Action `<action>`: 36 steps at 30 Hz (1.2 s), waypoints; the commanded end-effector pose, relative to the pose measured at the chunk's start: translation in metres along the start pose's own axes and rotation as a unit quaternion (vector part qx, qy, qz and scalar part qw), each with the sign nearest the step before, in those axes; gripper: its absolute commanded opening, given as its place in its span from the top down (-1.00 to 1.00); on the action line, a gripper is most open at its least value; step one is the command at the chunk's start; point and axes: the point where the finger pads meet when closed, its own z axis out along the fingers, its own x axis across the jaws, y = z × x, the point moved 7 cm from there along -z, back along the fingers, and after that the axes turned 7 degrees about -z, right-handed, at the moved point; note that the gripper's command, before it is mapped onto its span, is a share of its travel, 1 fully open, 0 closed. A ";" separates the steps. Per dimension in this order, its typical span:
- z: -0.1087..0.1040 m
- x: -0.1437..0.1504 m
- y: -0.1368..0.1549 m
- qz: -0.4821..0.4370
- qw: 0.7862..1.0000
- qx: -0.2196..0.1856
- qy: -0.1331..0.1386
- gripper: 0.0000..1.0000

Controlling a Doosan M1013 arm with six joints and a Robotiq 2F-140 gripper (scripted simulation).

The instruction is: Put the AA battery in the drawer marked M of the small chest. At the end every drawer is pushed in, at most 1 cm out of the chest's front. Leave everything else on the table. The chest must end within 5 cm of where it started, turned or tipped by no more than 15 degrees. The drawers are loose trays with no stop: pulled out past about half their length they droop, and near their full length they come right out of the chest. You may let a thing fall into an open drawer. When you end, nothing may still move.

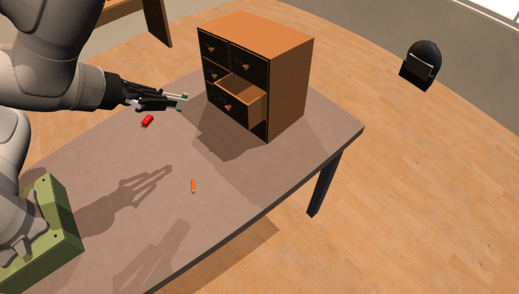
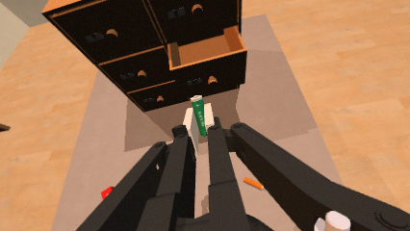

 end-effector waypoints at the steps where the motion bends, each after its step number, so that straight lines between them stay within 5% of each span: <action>1: 0.000 -0.002 0.013 -0.001 0.999 0.048 0.005 0.89; 21: 0.002 -0.004 0.035 -0.001 0.986 0.168 0.020 0.89; 36: 0.003 -0.004 0.039 -0.001 0.982 0.189 0.023 0.89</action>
